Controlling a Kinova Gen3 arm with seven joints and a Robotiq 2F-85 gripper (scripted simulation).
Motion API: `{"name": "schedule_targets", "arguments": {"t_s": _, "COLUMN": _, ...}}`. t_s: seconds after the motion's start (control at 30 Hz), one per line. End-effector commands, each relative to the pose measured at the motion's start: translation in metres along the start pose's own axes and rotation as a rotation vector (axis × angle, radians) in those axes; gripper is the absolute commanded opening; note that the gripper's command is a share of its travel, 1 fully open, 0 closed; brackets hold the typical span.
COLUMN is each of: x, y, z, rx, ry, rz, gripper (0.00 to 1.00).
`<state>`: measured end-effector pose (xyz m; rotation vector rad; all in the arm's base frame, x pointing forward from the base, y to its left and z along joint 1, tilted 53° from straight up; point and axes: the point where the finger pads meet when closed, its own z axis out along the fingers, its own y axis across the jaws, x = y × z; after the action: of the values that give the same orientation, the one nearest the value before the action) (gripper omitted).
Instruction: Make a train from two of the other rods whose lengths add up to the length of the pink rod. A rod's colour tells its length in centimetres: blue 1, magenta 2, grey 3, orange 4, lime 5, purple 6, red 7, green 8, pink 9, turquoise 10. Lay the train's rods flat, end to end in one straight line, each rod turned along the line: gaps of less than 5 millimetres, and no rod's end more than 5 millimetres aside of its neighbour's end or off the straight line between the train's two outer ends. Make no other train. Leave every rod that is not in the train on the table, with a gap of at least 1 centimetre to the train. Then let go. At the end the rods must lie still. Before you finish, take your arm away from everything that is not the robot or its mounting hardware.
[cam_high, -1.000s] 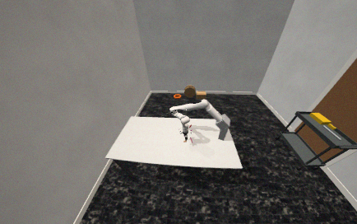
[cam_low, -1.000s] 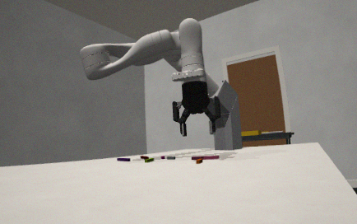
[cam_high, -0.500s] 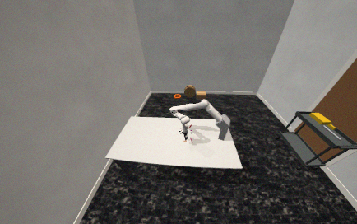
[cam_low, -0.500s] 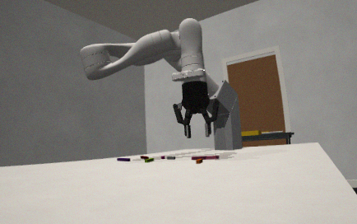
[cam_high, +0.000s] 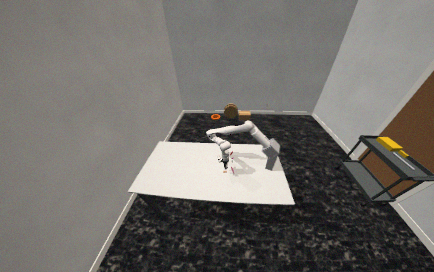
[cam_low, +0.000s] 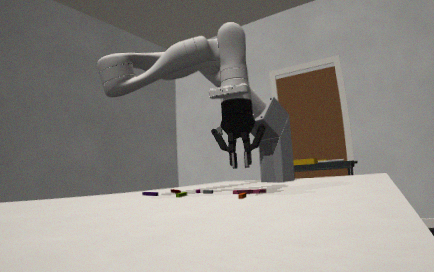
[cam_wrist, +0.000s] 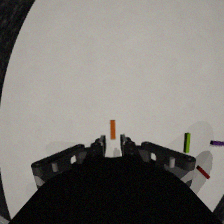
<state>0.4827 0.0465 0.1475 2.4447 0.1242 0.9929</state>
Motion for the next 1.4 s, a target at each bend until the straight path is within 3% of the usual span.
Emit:
{"name": "schedule_targets", "arguments": {"t_s": 0.0, "x": 0.000, "y": 0.000, "z": 0.000, "rx": 0.000, "ry": 0.001, "rz": 0.000, "gripper": 0.24}}
{"name": "schedule_targets", "arguments": {"t_s": 0.53, "x": 0.001, "y": 0.000, "z": 0.006, "rx": -0.007, "ry": 0.004, "rz": 0.005, "gripper": 0.24}}
{"name": "schedule_targets", "arguments": {"t_s": 1.37, "x": 0.003, "y": 0.000, "z": 0.040, "rx": -0.007, "ry": 0.004, "rz": 0.005, "gripper": 0.24}}
